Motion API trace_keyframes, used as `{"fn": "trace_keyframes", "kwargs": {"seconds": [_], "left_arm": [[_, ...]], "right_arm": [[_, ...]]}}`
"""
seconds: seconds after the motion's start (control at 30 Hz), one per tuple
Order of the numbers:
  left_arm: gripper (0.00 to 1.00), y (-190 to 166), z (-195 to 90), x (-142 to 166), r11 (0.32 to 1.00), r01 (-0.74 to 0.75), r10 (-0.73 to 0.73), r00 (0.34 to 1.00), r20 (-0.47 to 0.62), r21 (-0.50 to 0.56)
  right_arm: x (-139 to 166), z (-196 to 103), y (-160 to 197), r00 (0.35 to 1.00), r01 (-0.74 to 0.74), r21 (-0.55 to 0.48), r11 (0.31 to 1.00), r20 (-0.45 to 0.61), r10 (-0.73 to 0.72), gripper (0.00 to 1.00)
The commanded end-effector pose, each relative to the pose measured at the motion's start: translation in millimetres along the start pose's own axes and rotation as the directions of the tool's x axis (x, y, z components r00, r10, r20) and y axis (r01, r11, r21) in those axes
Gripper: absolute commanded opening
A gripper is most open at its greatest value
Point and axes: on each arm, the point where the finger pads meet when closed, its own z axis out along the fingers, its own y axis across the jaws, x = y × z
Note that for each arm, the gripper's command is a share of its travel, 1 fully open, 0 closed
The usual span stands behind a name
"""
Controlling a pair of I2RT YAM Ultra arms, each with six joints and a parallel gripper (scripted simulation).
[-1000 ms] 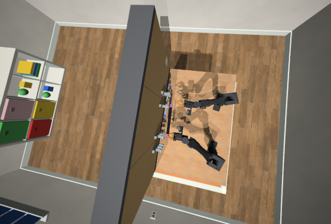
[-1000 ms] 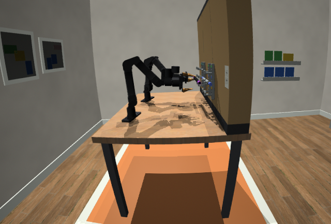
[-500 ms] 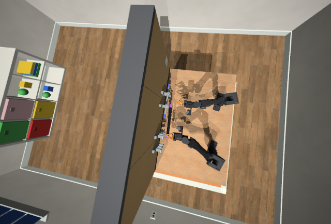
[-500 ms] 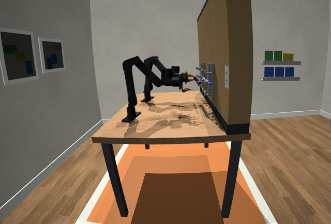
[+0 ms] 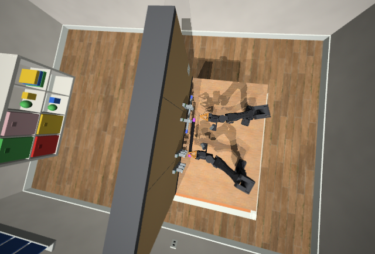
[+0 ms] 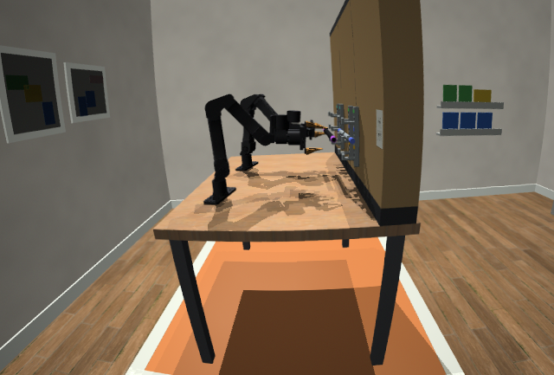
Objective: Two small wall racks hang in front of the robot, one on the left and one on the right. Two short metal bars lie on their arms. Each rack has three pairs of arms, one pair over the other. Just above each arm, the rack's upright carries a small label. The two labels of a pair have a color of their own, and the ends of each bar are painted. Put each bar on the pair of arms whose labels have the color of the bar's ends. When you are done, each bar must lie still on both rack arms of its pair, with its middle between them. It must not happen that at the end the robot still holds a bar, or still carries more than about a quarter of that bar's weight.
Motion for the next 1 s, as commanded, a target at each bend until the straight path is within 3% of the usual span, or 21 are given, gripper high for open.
{"fn": "trace_keyframes", "kwargs": {"seconds": [0.0, 0.5, 0.97], "left_arm": [[0.0, 39, -5, 4, 0.993, 0.07, -0.07, 0.998, 0.001, -0.1], [0.0, 43, -6, 4, 0.993, 0.07, -0.07, 0.998, 0.001, -0.1], [0.0, 37, -3, 33, 0.993, 0.07, -0.07, 0.998, 0.001, -0.1]], "right_arm": [[6, -5, -17, 1.0, -0.028, 0.048, 0.998, -0.005, 0.028, 1.0], [6, -5, -17, 1.0, -0.028, 0.048, 0.998, -0.005, 0.028, 1.0], [6, -5, -17, 1.0, -0.028, 0.048, 0.998, -0.005, 0.028, 1.0]]}}
